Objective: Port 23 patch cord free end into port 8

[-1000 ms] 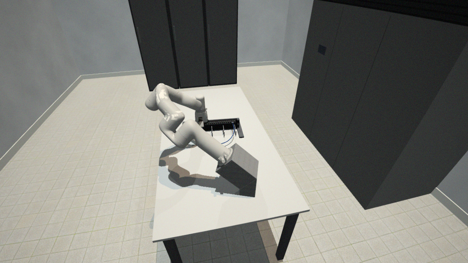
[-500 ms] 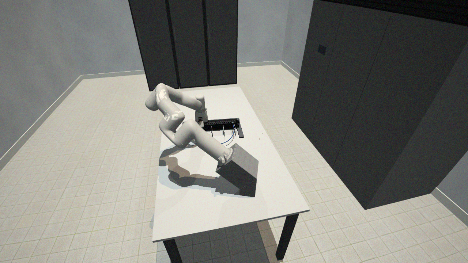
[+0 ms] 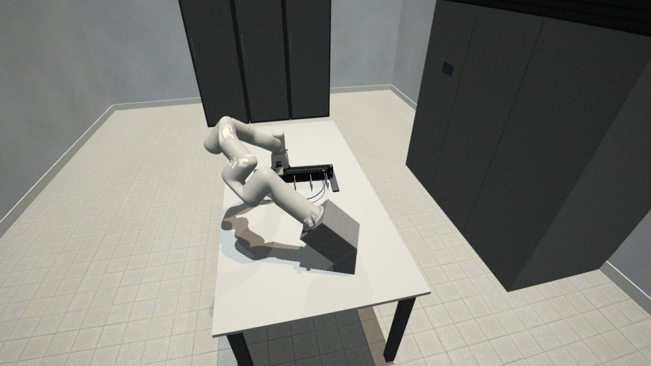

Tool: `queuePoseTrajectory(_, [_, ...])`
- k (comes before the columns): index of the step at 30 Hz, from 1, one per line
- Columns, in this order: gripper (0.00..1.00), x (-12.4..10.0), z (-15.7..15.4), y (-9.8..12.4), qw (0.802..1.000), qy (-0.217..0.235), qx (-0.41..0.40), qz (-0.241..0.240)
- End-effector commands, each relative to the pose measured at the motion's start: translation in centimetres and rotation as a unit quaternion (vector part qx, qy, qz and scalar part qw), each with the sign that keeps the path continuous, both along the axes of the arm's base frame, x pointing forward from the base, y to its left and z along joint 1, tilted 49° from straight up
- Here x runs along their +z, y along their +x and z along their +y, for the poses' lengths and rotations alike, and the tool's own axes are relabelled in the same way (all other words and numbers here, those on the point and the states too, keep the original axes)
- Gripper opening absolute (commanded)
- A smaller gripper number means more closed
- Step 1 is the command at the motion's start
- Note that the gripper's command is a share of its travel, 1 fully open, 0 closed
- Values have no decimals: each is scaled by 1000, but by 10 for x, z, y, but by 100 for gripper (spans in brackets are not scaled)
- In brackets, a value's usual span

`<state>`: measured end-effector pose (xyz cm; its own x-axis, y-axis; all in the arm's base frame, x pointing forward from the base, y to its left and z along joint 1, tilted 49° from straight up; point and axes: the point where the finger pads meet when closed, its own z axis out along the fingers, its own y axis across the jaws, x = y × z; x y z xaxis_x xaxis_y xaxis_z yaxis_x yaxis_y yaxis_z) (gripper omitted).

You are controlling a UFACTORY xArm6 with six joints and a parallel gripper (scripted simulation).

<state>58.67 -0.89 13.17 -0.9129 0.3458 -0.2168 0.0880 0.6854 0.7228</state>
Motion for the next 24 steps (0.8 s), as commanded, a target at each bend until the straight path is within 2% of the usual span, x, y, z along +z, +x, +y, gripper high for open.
queuePoseTrajectory(1, [0, 2, -2, 3, 1000, 0, -1, -1])
queuePoseTrajectory(24, [0, 3, -4, 8, 1000, 0, -1, -1])
